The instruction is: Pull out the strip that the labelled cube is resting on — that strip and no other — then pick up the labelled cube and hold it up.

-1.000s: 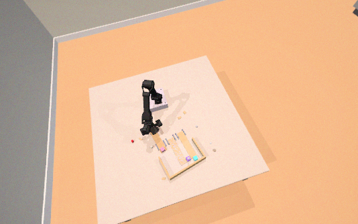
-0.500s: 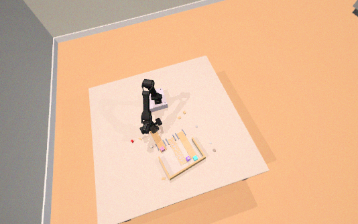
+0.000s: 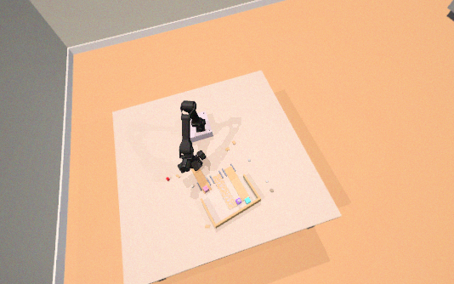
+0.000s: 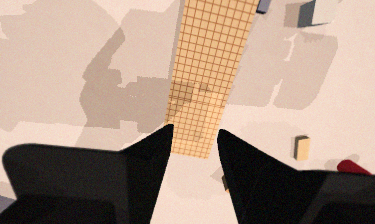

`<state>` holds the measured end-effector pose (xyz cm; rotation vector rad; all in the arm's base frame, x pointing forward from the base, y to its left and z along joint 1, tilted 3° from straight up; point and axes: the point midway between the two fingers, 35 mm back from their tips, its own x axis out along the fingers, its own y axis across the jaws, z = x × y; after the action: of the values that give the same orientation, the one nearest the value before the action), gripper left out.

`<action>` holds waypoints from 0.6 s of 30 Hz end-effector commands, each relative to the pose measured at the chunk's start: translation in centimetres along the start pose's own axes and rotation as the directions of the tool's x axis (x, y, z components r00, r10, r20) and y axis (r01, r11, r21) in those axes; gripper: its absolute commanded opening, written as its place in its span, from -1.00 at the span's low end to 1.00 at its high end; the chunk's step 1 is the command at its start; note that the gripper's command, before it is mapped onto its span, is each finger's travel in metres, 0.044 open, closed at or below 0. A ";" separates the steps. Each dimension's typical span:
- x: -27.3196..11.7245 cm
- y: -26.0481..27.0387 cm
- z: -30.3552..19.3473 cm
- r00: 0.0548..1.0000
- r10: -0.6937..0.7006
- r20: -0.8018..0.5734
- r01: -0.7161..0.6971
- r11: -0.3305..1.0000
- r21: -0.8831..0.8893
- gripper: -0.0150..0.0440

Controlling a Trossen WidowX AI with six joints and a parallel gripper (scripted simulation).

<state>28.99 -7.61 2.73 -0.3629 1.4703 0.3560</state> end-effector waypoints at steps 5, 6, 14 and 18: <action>-0.4 -0.3 2.8 1.000 -0.004 0.001 0.004 1.000 -0.023 0.84; -0.4 -0.3 3.1 1.000 -0.004 0.002 0.004 1.000 -0.023 0.93; -0.7 -0.5 5.5 1.000 -0.004 0.004 0.004 1.000 -0.022 1.00; -0.9 -0.6 6.8 1.000 -0.004 0.005 0.005 1.000 -0.022 1.00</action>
<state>34.04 -5.59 3.78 -0.3808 1.4626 0.3737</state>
